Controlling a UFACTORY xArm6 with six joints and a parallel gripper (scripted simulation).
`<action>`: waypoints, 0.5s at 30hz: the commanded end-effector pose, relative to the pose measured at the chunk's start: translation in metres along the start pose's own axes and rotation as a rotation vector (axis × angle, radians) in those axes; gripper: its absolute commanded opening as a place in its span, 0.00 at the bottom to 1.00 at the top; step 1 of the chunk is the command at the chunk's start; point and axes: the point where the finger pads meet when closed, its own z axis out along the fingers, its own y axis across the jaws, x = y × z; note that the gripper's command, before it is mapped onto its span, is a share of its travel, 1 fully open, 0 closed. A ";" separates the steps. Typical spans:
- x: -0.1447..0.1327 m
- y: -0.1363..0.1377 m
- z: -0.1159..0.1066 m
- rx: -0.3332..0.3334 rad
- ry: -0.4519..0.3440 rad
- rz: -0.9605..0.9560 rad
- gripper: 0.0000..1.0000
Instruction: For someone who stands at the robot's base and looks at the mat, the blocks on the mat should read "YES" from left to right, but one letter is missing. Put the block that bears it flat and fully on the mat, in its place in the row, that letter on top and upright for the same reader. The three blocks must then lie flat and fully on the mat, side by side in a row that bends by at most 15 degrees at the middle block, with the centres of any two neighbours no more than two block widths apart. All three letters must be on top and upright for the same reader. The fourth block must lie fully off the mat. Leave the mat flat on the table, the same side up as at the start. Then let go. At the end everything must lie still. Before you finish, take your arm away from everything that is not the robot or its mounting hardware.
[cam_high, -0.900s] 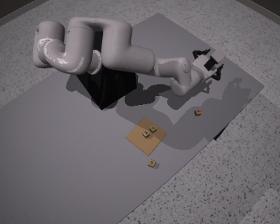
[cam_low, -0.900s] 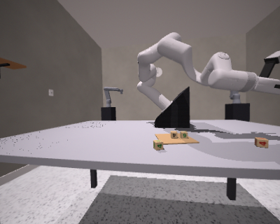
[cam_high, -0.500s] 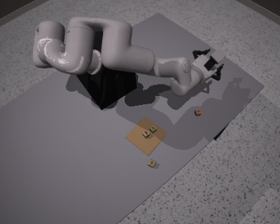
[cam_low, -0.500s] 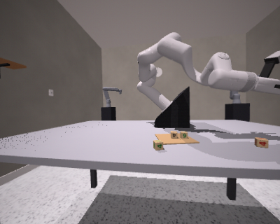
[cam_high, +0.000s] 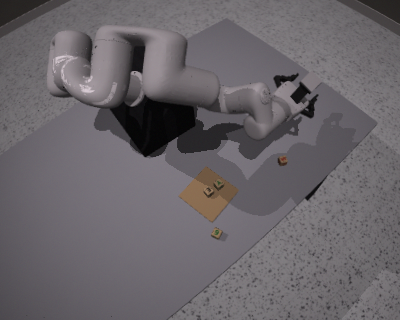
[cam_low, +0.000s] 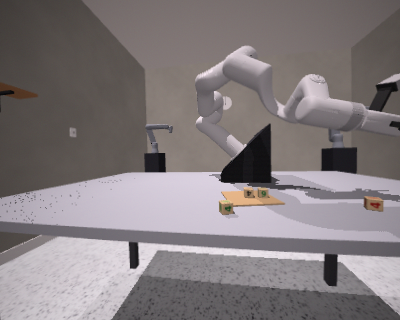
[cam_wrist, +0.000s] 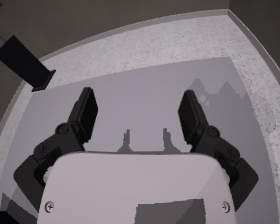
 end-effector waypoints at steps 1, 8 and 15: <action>-0.008 0.008 -0.016 0.007 -0.075 -0.027 1.00; -0.022 0.021 -0.039 -0.002 -0.174 -0.063 1.00; -0.031 0.033 -0.057 -0.018 -0.247 -0.093 1.00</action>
